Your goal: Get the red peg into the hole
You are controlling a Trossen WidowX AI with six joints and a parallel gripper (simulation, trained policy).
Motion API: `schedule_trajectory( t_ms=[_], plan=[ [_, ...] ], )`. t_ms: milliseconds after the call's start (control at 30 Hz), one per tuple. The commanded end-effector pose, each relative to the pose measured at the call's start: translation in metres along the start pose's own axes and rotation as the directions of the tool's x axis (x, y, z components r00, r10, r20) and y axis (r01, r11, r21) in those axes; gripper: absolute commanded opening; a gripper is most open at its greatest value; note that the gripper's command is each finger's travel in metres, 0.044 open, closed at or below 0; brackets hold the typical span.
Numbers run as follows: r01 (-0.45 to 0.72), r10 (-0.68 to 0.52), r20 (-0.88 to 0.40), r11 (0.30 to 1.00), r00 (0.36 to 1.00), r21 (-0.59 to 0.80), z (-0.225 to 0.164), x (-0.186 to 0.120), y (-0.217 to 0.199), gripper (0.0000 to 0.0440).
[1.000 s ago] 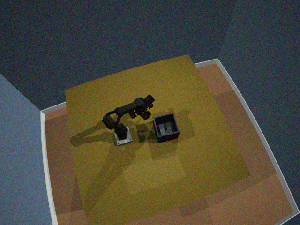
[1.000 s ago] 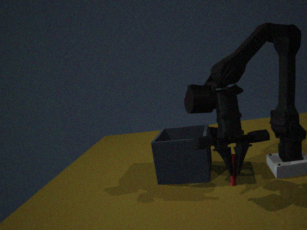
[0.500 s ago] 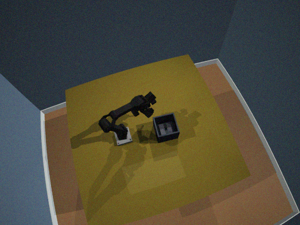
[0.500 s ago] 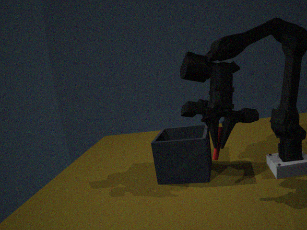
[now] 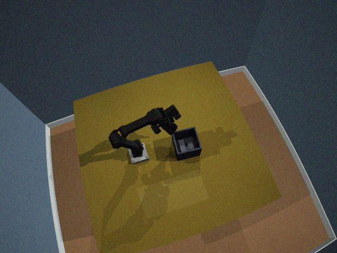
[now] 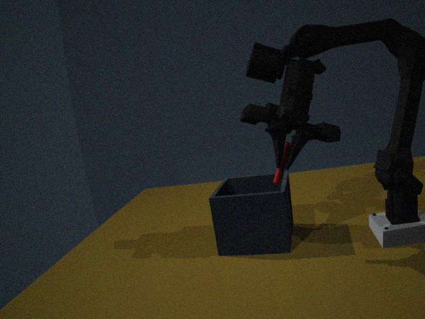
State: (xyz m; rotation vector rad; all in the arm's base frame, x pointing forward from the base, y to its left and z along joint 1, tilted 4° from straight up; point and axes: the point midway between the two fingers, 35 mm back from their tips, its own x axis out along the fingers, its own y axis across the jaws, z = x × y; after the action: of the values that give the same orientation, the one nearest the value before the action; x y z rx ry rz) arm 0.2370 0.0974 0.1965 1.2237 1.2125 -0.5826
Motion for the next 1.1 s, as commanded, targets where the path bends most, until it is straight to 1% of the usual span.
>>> schedule_trajectory(
  t_ms=[0, 200, 467, 1067],
  plan=[
    [0.006, -0.007, 0.04, 1.0, 0.999, 0.009, 0.015, -0.006, 0.001, 0.0],
    [0.04, -0.043, 0.082, 0.999, 0.996, 0.038, 0.037, -0.009, -0.001, 0.0],
    [0.081, -0.088, 0.108, 0.994, 0.99, 0.074, 0.062, -0.008, -0.001, 0.0],
    [0.15, -0.162, 0.097, 0.982, 0.982, 0.118, 0.105, 0.007, 0.002, 0.0]
  ],
)
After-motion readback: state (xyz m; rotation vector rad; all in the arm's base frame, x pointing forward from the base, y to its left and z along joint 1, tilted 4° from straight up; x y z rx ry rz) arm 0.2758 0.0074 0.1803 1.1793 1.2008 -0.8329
